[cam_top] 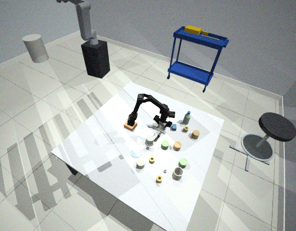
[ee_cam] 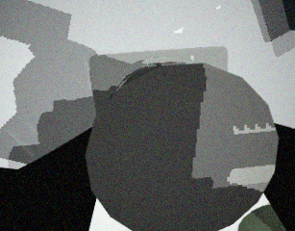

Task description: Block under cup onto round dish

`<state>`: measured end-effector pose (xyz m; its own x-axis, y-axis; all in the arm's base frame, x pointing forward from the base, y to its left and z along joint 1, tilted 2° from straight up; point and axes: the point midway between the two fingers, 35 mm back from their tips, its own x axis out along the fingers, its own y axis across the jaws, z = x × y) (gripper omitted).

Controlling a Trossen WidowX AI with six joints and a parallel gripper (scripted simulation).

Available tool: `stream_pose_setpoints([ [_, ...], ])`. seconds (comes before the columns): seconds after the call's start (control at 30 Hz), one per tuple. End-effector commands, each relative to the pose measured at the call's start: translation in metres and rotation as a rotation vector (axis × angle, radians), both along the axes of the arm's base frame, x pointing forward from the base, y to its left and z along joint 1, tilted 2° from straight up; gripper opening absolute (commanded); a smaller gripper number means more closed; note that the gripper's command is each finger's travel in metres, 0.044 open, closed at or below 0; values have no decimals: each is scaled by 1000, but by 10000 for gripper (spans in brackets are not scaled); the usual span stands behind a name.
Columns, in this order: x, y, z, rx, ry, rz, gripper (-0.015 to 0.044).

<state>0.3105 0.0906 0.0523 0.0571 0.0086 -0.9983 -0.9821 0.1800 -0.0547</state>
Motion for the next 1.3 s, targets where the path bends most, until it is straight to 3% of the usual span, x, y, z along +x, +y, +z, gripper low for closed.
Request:
stream_pose_setpoints([
  [0.0, 1, 1, 3, 2, 2, 2, 124],
  [0.17, 2, 1, 9, 2, 2, 2, 0],
  [1.27, 5, 2, 51, 2, 1, 2, 0],
])
